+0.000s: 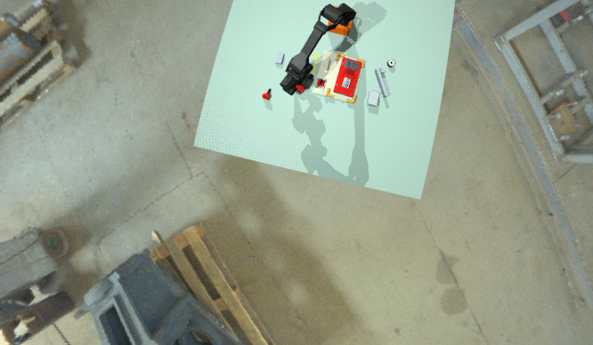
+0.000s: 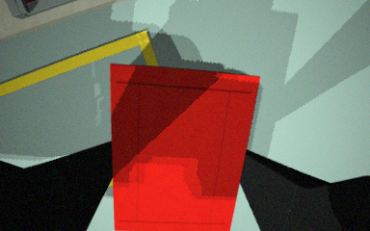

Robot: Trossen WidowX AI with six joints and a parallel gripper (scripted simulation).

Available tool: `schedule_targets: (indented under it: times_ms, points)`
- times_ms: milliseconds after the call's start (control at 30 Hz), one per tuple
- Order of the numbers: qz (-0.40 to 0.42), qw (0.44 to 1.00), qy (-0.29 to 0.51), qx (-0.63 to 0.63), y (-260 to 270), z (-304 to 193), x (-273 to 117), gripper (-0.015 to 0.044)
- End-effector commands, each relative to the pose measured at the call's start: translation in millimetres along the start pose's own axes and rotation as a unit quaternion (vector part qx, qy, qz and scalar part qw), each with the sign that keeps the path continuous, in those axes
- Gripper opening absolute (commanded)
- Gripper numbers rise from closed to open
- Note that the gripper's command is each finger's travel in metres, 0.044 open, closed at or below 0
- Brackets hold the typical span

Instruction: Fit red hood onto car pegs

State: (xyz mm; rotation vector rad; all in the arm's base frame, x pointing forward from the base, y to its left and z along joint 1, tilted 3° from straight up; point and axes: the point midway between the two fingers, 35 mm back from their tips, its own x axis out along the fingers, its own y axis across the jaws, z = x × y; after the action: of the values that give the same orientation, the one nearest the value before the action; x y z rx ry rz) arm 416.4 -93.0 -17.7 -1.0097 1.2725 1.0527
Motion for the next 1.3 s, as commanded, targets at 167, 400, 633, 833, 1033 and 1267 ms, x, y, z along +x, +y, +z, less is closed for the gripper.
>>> schedule_targets:
  times_ms: [167,400,633,833,1033,1267]
  points:
    - [0.000,1.000,0.000,0.000,0,0,-7,0.0039]
    - [0.000,1.000,0.000,0.000,0,0,-19,0.0000]
    - [0.000,1.000,0.000,0.000,0,0,-37,0.0000]
    - [0.000,1.000,0.000,0.000,0,0,-53,0.0000]
    - [0.000,1.000,0.000,0.000,0,0,-69,0.0000]
    - [0.000,1.000,0.000,0.000,0,0,-85,0.0000]
